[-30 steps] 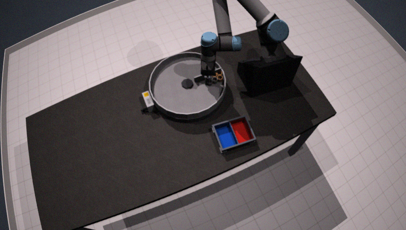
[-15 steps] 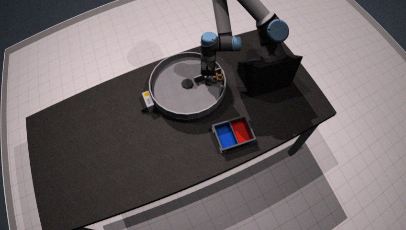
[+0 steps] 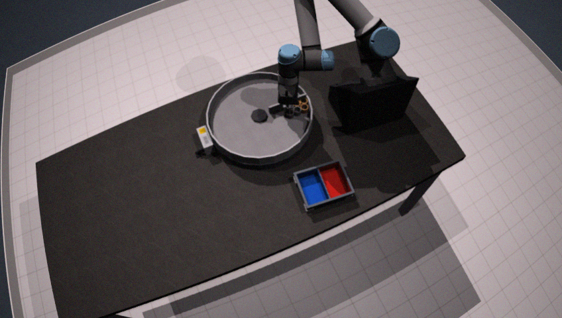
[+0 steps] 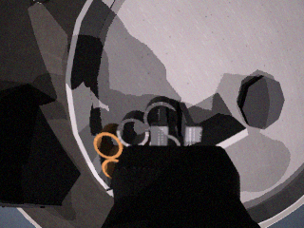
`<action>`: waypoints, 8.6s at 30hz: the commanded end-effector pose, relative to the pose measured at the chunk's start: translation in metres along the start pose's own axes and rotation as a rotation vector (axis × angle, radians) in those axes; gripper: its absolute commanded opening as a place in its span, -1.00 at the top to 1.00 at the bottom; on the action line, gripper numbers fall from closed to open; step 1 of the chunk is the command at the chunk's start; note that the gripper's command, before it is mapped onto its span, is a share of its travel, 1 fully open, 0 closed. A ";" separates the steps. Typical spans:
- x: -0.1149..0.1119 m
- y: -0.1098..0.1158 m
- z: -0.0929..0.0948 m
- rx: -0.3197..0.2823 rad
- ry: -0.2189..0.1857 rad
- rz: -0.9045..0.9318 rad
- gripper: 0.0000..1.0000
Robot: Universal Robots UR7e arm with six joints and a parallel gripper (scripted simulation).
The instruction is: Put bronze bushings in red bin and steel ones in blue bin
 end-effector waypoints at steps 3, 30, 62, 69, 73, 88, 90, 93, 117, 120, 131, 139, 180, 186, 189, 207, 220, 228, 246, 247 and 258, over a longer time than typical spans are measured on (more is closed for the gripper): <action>0.000 0.000 0.000 0.000 0.001 0.000 1.00; 0.000 0.000 -0.006 0.000 0.001 0.000 1.00; 0.000 0.000 -0.015 0.000 0.001 0.000 1.00; 0.000 0.000 -0.018 0.000 0.001 0.000 1.00; 0.000 0.000 -0.018 0.000 0.001 0.000 1.00; 0.000 0.000 -0.023 0.000 0.001 0.000 1.00; 0.000 0.000 -0.024 0.000 0.001 0.000 1.00; 0.000 0.000 -0.024 0.000 0.001 0.000 1.00; 0.000 0.000 -0.030 0.000 0.001 0.000 1.00; 0.000 0.000 -0.030 0.000 0.001 0.000 1.00; 0.000 0.000 -0.059 0.000 0.001 0.000 1.00; 0.000 0.000 -0.089 0.000 0.001 0.000 1.00; -0.023 -0.175 -0.088 0.000 0.002 -0.087 1.00; -0.030 -0.229 -0.088 0.000 0.002 -0.114 1.00; -0.030 -0.233 -0.088 0.000 0.002 -0.116 1.00; -0.043 -0.326 -0.089 0.000 0.001 -0.163 1.00; -0.046 -0.349 -0.089 0.000 0.001 -0.174 1.00; -0.046 -0.349 -0.089 0.001 0.001 -0.174 1.00; -0.046 -0.349 -0.066 0.001 0.001 -0.174 1.00; -0.046 -0.349 -0.060 0.001 0.001 -0.174 1.00; -0.046 -0.349 -0.031 0.001 0.001 -0.174 1.00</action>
Point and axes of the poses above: the point where the finger pads meet when closed, its own z axis out along the fingers, its own x axis across the jaws, y = z × x, the point moved 10 cm from there along -z, back along the fingers, and after that the axes turned 15 degrees about -z, right-handed, at the moved point
